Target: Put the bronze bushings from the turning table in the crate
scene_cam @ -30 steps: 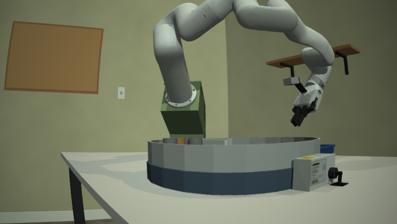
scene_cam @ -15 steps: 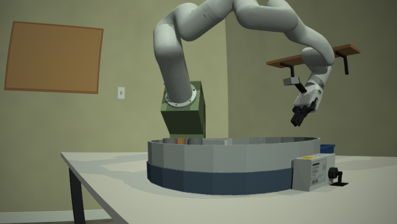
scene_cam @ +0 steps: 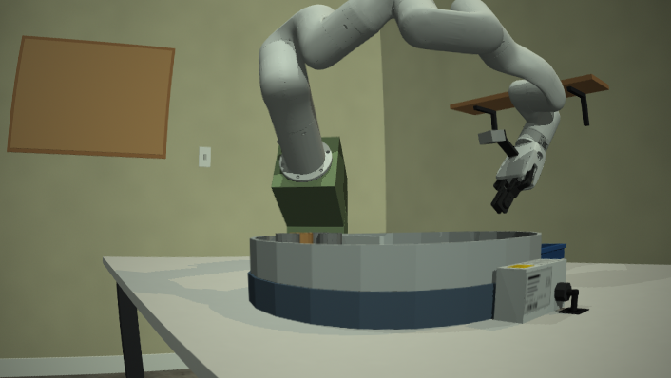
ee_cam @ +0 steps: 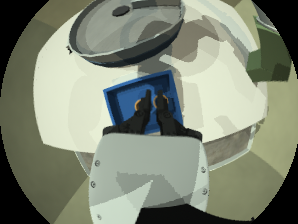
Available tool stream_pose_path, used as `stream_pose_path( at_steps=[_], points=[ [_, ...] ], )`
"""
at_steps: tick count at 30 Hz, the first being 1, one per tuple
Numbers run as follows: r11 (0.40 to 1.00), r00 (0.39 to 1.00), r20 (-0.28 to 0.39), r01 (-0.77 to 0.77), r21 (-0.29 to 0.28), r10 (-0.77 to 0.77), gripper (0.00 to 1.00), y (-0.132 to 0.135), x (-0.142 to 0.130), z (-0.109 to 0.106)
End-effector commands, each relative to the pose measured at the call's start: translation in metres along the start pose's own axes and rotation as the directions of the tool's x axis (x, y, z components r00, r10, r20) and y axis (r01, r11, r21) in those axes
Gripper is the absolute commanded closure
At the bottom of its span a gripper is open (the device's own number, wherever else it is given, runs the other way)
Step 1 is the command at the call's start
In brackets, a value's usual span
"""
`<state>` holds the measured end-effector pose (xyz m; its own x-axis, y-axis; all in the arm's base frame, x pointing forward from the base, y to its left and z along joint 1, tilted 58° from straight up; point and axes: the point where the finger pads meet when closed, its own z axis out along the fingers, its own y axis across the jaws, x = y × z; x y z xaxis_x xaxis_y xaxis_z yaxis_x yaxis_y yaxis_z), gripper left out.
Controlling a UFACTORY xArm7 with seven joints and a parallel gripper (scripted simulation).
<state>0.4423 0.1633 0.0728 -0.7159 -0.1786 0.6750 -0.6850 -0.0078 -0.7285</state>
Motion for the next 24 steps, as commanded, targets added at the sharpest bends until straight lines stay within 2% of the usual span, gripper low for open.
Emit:
stream_pose_path(
  at_steps=[1,8,16,18,24],
  points=[
    [1.0,1.0,0.005,0.0,0.001,0.0,0.9,0.0,0.001,-0.001],
    [1.0,1.0,0.004,0.005,0.006,-0.005,0.9,0.0,0.012,0.008],
    [1.0,1.0,0.004,0.019,0.017,-0.019,0.9,0.003,0.04,0.032],
    [1.0,1.0,0.004,0.019,0.017,-0.019,0.9,0.003,0.04,0.032],
    [0.999,0.999,0.004,0.037,0.03,-0.037,0.9,0.006,0.074,0.062]
  ],
)
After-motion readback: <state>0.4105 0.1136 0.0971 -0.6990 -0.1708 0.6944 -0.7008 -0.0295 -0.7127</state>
